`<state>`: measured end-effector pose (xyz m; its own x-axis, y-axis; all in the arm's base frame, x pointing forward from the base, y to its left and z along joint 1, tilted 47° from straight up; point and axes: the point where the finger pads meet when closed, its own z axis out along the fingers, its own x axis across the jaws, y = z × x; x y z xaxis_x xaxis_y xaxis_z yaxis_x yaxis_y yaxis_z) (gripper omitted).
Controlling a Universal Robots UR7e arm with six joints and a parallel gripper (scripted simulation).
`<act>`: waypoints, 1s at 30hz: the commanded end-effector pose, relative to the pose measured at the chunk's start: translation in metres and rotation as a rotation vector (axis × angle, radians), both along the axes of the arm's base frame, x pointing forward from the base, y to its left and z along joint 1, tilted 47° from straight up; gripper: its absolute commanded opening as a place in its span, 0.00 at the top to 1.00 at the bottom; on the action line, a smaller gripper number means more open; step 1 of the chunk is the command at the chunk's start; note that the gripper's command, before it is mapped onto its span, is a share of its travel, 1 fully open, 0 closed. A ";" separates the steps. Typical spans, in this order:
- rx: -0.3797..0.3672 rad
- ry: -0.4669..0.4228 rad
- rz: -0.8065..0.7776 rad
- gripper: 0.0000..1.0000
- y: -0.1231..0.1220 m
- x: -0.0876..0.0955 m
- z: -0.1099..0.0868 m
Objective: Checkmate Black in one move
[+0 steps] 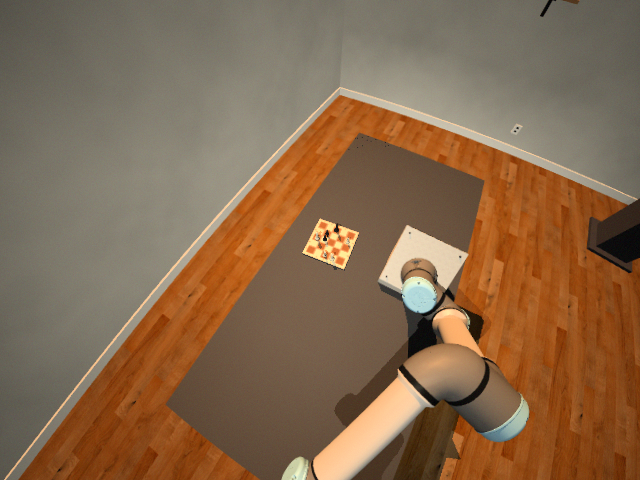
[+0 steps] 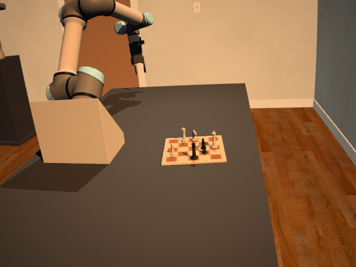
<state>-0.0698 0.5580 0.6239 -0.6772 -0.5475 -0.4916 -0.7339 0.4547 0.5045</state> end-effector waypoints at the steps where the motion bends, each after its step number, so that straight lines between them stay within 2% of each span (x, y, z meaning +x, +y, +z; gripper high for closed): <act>1: -0.043 -0.021 -0.054 0.00 0.005 0.033 -0.025; 4: -0.102 -0.046 -0.123 0.00 0.008 0.077 -0.059; 5: -0.102 -0.046 -0.123 0.00 0.008 0.077 -0.059; 7: -0.150 -0.064 -0.175 0.00 0.006 0.112 -0.085; 8: -0.150 -0.064 -0.175 0.00 0.006 0.112 -0.085; 9: -0.176 -0.073 -0.202 0.00 0.003 0.130 -0.099; 10: -0.176 -0.073 -0.202 0.00 0.003 0.130 -0.099; 11: -0.204 -0.082 -0.230 0.00 0.000 0.148 -0.114; 12: -0.204 -0.082 -0.230 0.00 0.000 0.148 -0.114; 13: -0.233 -0.090 -0.259 0.00 -0.004 0.167 -0.129; 14: -0.233 -0.090 -0.259 0.00 -0.004 0.167 -0.129; 15: -0.264 -0.098 -0.288 0.00 -0.010 0.187 -0.144; 18: -0.264 -0.098 -0.288 0.00 -0.010 0.187 -0.144; 20: -0.328 -0.111 -0.346 0.00 -0.025 0.225 -0.175; 21: -0.328 -0.111 -0.346 0.00 -0.025 0.225 -0.175; 22: -0.362 -0.117 -0.375 0.00 -0.034 0.244 -0.191; 23: -0.362 -0.117 -0.375 0.00 -0.034 0.244 -0.191; 24: -0.396 -0.122 -0.403 0.00 -0.045 0.262 -0.207; 25: -0.396 -0.122 -0.403 0.00 -0.045 0.262 -0.207; 26: -0.431 -0.126 -0.431 0.00 -0.056 0.280 -0.222; 27: -0.431 -0.126 -0.431 0.00 -0.056 0.280 -0.222; 28: -0.467 -0.129 -0.457 0.00 -0.069 0.296 -0.238; 29: -0.467 -0.129 -0.457 0.00 -0.069 0.296 -0.238; 30: -0.502 -0.131 -0.483 0.00 -0.082 0.312 -0.253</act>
